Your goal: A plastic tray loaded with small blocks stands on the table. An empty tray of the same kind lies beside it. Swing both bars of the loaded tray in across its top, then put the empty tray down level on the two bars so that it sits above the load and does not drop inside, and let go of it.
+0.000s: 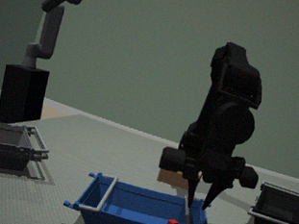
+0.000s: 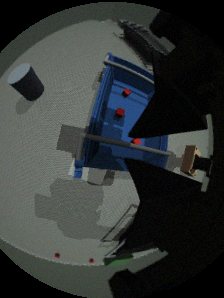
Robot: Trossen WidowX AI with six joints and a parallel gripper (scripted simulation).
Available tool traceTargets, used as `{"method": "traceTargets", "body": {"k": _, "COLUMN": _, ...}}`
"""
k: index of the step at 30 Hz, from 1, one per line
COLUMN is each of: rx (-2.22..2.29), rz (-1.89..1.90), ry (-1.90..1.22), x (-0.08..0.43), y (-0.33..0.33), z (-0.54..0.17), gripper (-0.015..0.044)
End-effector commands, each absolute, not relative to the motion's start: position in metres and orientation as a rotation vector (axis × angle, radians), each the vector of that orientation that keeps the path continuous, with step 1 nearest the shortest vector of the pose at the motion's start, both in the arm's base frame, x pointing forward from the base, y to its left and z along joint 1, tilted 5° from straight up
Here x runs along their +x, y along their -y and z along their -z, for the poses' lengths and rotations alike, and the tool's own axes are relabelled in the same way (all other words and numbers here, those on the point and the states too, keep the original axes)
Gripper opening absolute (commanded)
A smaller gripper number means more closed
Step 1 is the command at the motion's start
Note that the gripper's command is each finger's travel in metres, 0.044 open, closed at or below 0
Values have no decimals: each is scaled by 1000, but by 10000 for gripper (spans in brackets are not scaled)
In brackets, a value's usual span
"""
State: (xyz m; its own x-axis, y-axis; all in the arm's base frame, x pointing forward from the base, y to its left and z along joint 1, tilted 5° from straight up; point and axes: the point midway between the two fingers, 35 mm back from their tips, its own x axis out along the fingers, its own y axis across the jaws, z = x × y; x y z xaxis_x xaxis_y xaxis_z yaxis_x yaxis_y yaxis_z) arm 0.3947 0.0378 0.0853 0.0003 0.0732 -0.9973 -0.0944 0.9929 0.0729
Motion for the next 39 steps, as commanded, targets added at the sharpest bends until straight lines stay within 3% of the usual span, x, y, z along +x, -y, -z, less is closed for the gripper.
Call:
{"method": "traceTargets", "body": {"k": 1, "rx": -17, "rz": -131, "ry": -1565, "x": 395, "y": -37, "z": -91, "gripper": 210}}
{"method": "traceTargets", "body": {"k": 9, "rx": -17, "rz": -131, "ry": -1565, "x": 393, "y": -31, "z": -166, "gripper": 420}}
{"method": "traceTargets", "body": {"k": 10, "rx": -12, "rz": -127, "ry": -1578, "x": 393, "y": -37, "z": -139, "gripper": 440}}
{"method": "traceTargets", "body": {"k": 15, "rx": 52, "rz": -59, "ry": -1580, "x": 357, "y": -110, "z": -138, "gripper": 440}}
{"method": "traceTargets", "body": {"k": 22, "rx": 165, "rz": 46, "ry": -1580, "x": 269, "y": -198, "z": -131, "gripper": 440}}
{"method": "traceTargets", "body": {"k": 31, "rx": 313, "rz": 172, "ry": -1586, "x": 136, "y": -244, "z": -110, "gripper": 440}}
{"method": "traceTargets", "body": {"k": 39, "rx": 324, "rz": 181, "ry": -1587, "x": 127, "y": -245, "z": -105, "gripper": 440}}
